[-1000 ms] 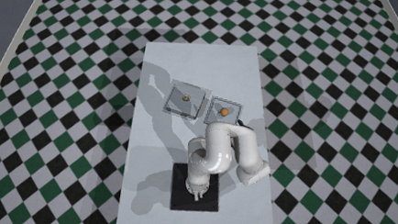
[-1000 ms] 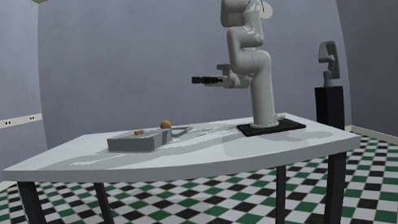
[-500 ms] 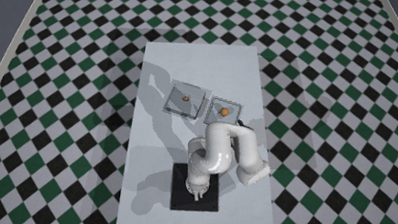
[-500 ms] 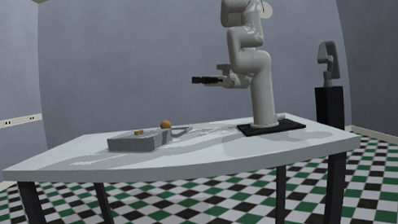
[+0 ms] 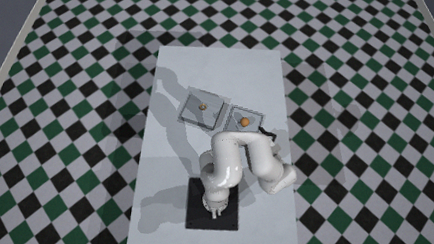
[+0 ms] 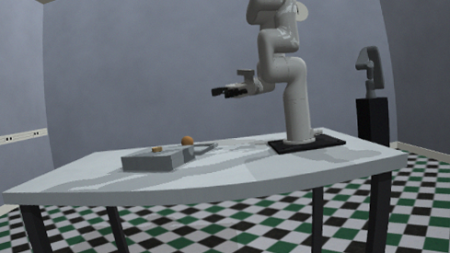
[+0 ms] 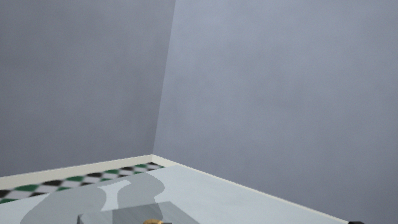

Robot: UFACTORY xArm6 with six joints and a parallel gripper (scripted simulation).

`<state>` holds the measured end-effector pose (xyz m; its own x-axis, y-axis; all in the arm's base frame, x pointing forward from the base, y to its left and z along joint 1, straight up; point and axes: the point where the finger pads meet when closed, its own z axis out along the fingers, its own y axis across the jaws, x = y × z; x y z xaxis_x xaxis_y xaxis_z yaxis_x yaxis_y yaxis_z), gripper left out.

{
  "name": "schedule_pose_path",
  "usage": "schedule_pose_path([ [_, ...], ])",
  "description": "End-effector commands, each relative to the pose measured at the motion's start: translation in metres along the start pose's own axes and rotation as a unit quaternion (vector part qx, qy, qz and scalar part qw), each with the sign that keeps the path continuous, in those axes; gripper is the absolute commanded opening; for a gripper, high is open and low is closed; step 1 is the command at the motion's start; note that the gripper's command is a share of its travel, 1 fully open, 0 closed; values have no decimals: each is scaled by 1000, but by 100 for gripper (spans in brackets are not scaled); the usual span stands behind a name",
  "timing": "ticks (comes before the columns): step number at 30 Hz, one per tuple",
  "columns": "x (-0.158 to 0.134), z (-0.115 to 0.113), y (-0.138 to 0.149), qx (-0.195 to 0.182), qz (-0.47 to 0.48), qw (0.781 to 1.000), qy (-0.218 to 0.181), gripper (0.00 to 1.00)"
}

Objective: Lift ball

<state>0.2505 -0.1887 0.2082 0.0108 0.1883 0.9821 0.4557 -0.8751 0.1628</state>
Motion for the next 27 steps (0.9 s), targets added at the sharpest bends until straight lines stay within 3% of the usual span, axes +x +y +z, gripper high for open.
schedule_pose_path([
  [1, -18, 32, 12, 56, -33, 990, -124, 100],
  [2, -22, 40, 16, 65, -41, 987, -143, 100],
  [4, -22, 40, 16, 65, -41, 987, -143, 100],
  [5, -26, 47, 19, 91, -59, 974, -201, 100],
  [12, -54, 105, 47, 142, -114, 934, -308, 100],
  [19, -72, 132, 59, 193, -159, 875, -415, 100],
  [21, -72, 132, 59, 193, -159, 875, -415, 100],
  [22, -73, 135, 60, 212, -175, 844, -461, 100],
  [27, -77, 143, 63, 234, -193, 800, -518, 100],
])
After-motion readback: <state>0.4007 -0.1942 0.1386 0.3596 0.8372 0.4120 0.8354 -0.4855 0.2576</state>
